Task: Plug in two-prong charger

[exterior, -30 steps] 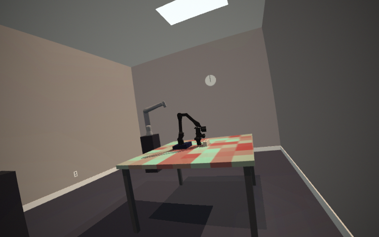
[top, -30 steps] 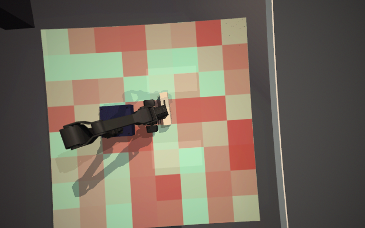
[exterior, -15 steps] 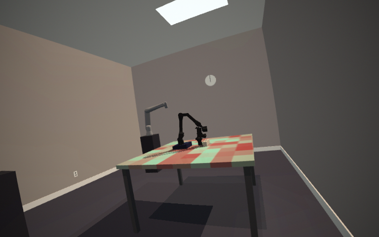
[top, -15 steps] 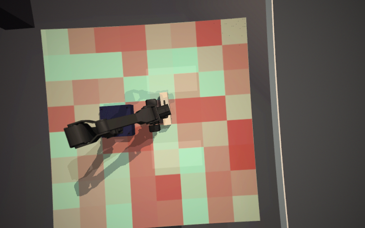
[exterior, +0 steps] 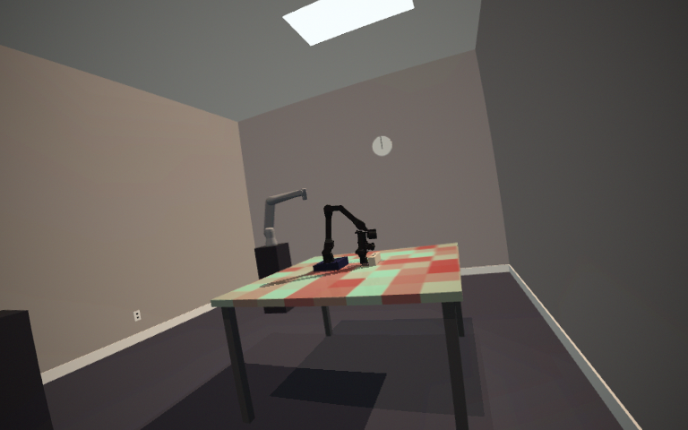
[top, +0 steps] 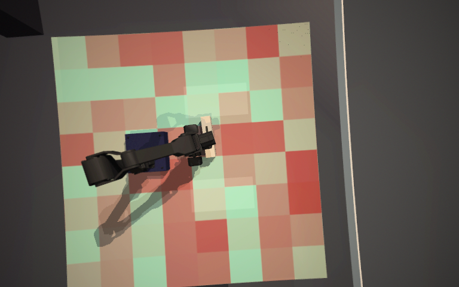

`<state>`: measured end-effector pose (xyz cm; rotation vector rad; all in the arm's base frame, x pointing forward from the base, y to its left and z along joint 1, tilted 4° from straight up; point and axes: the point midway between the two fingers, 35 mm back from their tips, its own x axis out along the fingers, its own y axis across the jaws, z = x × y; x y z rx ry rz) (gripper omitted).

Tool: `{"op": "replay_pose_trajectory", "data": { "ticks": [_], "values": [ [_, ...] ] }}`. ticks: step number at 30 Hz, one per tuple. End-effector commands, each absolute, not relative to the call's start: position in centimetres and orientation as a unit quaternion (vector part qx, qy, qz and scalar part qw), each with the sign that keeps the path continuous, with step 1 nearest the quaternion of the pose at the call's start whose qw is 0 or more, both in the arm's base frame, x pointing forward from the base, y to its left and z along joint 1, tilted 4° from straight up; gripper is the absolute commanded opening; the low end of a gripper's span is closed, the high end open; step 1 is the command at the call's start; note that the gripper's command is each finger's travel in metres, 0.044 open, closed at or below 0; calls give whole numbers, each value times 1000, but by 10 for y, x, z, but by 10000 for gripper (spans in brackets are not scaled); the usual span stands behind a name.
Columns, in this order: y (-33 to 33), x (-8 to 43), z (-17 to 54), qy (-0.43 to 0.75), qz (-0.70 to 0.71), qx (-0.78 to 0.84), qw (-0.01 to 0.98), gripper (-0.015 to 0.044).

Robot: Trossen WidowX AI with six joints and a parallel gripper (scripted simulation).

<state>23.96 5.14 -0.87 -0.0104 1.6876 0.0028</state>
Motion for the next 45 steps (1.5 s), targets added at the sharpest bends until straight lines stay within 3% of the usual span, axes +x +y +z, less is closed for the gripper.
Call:
{"op": "replay_pose_trajectory", "data": {
  "ticks": [1,45],
  "values": [
    [51,241,-9,747,3,-6,665,0],
    [51,251,-9,747,3,-6,665,0]
  ]
}}
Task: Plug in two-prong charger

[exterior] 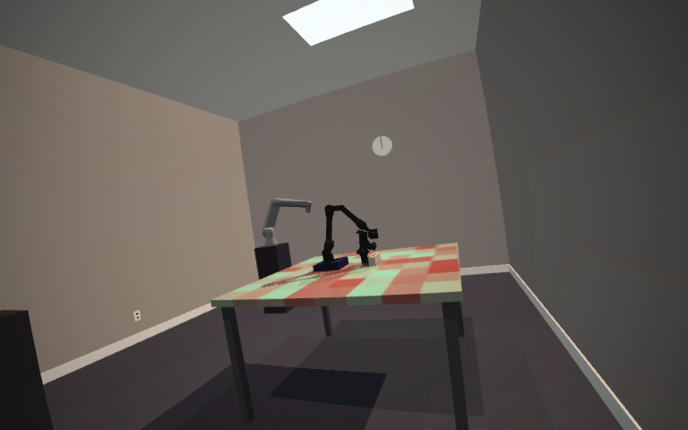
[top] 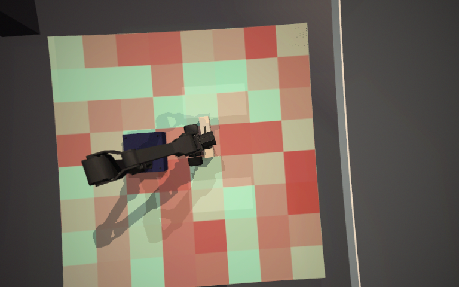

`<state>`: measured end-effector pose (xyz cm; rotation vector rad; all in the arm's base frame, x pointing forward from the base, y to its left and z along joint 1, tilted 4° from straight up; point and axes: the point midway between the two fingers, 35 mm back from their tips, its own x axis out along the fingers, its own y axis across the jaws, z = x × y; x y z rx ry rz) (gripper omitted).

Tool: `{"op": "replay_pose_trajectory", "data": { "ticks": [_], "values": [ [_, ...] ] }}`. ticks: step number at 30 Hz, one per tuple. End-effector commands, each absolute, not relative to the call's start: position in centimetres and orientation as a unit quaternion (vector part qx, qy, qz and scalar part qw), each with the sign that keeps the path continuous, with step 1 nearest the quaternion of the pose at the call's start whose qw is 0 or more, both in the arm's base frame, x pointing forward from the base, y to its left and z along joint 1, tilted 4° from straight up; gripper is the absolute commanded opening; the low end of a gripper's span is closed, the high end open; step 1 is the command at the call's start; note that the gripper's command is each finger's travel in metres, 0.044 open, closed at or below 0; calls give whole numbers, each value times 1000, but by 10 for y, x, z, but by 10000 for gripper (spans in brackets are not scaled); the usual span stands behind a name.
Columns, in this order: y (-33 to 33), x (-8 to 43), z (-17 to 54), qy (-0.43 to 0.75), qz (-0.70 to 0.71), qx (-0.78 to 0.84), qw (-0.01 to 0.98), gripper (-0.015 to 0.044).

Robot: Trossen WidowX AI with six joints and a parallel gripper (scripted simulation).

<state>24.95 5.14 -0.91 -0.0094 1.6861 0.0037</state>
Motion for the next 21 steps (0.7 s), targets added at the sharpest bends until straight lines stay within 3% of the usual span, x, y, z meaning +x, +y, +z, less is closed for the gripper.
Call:
{"op": "replay_pose_trajectory", "data": {
  "ticks": [1,21],
  "values": [
    [51,251,-9,747,3,-6,665,0],
    [51,258,-9,747,3,-6,665,0]
  ]
}}
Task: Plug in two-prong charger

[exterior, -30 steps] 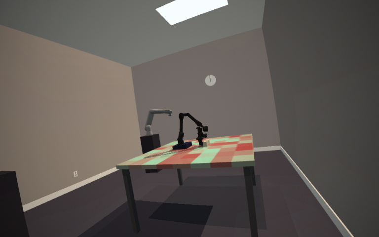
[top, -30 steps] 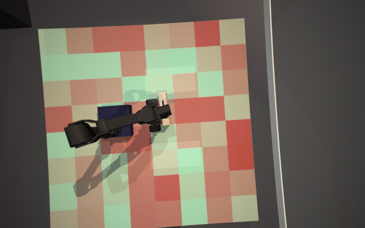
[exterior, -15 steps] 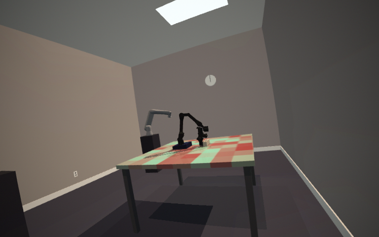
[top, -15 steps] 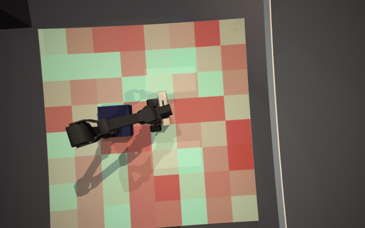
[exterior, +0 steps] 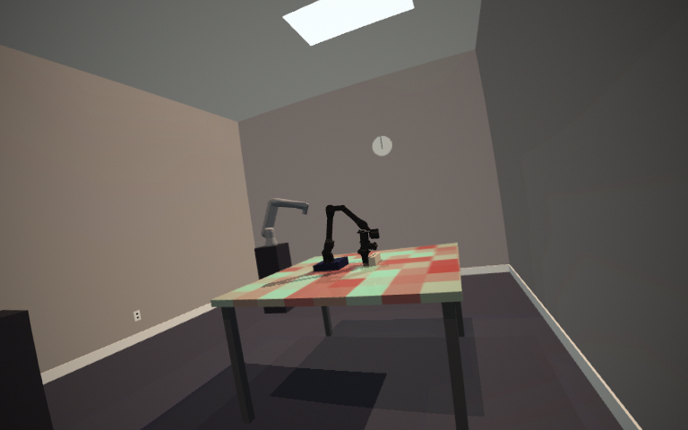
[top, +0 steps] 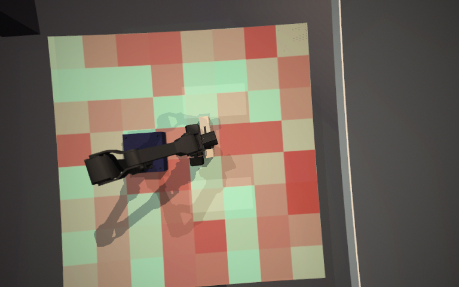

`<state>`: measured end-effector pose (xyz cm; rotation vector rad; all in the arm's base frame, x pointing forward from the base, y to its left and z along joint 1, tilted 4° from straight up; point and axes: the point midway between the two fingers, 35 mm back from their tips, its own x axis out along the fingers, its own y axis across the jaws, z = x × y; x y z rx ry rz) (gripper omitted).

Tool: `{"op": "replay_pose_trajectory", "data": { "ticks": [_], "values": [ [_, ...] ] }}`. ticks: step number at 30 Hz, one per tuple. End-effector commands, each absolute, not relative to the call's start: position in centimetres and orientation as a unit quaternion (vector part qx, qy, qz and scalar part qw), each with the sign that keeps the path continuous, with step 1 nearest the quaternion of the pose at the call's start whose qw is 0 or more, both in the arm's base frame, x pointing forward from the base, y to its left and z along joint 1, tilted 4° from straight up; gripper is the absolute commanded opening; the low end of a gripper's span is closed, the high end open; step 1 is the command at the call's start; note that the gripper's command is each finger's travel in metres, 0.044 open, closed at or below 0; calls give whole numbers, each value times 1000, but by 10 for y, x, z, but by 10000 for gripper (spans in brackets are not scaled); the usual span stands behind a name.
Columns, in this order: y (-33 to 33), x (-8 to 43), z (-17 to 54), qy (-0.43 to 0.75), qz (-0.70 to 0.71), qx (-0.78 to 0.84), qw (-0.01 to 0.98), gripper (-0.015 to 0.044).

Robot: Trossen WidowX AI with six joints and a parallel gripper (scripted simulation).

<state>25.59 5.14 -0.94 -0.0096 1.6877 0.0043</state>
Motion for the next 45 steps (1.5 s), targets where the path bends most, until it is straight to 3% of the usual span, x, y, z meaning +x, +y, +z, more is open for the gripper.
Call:
{"op": "replay_pose_trajectory", "data": {
  "ticks": [1,45],
  "values": [
    [51,258,-9,747,3,-6,665,0],
    [51,275,-10,746,3,-6,666,0]
  ]
}}
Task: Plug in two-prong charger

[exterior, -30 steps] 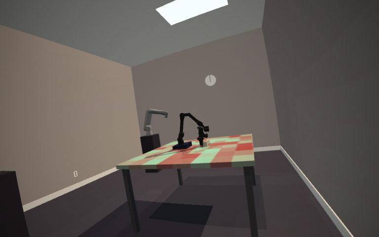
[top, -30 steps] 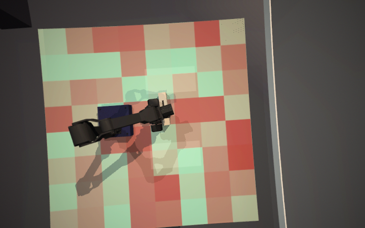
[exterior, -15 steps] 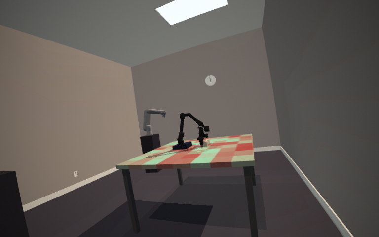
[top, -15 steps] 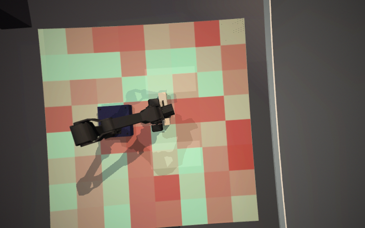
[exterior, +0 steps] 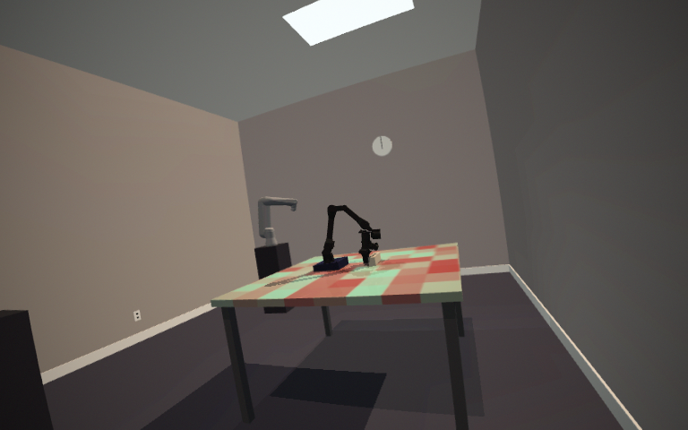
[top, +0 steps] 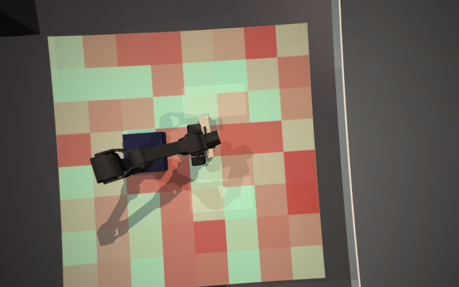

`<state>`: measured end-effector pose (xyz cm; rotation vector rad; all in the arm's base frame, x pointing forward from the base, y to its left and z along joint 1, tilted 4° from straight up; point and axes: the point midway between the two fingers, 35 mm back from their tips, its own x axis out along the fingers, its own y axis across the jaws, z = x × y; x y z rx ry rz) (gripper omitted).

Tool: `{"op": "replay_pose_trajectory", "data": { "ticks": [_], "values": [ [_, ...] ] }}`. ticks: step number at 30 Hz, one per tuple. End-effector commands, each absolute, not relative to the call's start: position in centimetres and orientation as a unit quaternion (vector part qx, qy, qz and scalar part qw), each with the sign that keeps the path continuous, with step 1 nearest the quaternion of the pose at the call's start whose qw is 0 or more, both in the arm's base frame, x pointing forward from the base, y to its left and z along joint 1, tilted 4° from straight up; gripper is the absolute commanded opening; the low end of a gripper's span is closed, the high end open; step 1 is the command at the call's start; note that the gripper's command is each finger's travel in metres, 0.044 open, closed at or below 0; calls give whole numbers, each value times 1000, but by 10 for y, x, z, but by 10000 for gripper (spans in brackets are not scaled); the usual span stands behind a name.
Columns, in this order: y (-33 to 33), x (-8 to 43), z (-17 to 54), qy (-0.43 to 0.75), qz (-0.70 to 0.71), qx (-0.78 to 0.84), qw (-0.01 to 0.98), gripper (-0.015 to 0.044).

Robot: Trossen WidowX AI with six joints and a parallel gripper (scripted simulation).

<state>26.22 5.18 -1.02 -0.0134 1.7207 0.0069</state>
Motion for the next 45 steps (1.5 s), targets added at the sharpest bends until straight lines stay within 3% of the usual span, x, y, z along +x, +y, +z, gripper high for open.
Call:
{"op": "replay_pose_trajectory", "data": {
  "ticks": [1,27,43,45],
  "values": [
    [51,275,-10,746,3,-6,666,0],
    [52,266,-11,759,3,-7,651,0],
    [52,266,-11,759,3,-7,651,420],
    [52,265,-10,759,3,-7,651,440]
  ]
}}
